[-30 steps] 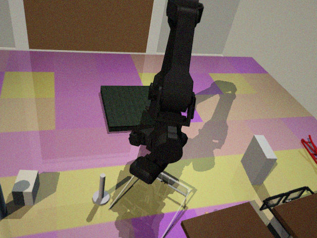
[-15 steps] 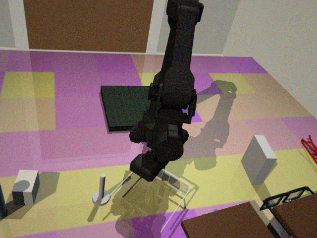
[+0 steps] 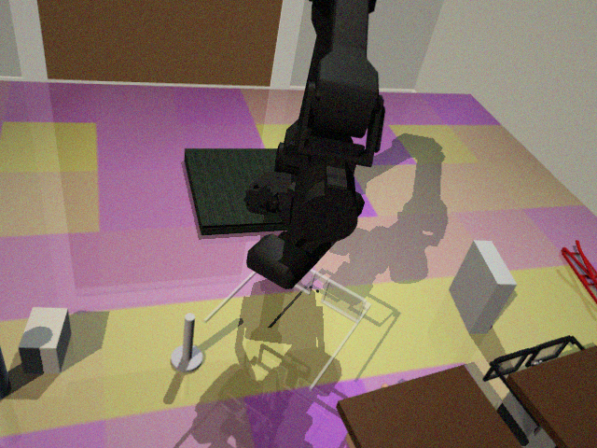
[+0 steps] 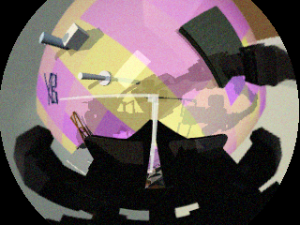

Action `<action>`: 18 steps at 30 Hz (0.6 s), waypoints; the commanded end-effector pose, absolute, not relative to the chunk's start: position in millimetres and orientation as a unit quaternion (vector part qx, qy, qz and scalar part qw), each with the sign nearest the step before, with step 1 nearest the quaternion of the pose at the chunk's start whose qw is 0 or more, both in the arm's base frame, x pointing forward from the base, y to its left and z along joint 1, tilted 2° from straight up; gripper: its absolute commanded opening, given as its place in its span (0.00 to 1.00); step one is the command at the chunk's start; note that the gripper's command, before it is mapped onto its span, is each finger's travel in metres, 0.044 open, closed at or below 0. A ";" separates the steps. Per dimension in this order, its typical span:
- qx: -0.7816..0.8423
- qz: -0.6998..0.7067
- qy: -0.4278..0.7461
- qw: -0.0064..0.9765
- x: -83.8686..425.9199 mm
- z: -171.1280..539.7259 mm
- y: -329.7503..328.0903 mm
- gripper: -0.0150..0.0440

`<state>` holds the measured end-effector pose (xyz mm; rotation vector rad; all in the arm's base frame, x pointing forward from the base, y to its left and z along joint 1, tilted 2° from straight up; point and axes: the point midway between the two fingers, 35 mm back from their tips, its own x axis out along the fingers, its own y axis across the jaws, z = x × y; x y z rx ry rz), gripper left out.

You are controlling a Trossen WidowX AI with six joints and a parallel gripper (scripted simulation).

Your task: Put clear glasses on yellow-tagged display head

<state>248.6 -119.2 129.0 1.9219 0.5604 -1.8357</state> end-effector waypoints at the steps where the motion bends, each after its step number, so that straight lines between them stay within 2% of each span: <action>1: 0.693 -0.658 0.200 0.215 247.3 145.1 -119.7 0.25; 18: 0.665 -0.664 0.198 0.277 255.9 151.5 -78.5 0.25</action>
